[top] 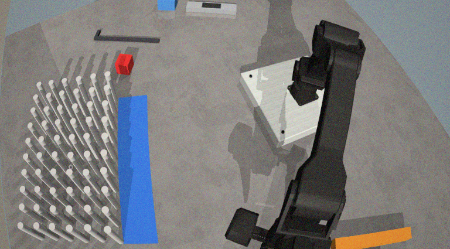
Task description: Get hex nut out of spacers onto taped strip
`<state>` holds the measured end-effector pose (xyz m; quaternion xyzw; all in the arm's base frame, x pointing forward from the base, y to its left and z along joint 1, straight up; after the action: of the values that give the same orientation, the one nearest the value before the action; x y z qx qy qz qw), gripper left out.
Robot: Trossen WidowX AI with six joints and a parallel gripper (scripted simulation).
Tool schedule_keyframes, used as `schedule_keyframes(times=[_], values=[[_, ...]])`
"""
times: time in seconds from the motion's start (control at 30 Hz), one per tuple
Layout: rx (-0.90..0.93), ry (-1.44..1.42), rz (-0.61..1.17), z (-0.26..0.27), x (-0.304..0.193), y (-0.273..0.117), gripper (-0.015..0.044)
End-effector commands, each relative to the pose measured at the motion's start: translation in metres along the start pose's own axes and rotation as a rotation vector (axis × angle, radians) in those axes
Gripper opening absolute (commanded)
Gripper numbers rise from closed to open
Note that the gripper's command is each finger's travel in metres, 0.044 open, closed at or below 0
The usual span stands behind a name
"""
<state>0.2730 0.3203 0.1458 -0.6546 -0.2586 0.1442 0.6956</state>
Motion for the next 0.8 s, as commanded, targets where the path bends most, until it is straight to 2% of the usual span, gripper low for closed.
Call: schedule_keyframes(times=[0.0, 0.73, 0.77], values=[[0.009, -0.053, 0.141, 0.0365, -0.0137, -0.0061, 0.0440], [0.009, -0.052, 0.142, 0.0379, -0.0229, -0.0072, 0.0440], [0.009, -0.052, 0.142, 0.0379, -0.0229, -0.0072, 0.0414]])
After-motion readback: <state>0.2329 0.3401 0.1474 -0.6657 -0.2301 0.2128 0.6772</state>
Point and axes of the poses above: the point midway between the two fingers, 35 mm back from their tips, its own y axis out along the fingers, its own z axis across the jaws, x = y × z, the point moved 6 cm from there along -y, back along the fingers, and after that the axes turned 9 degrees about y, right-handed, at the moved point
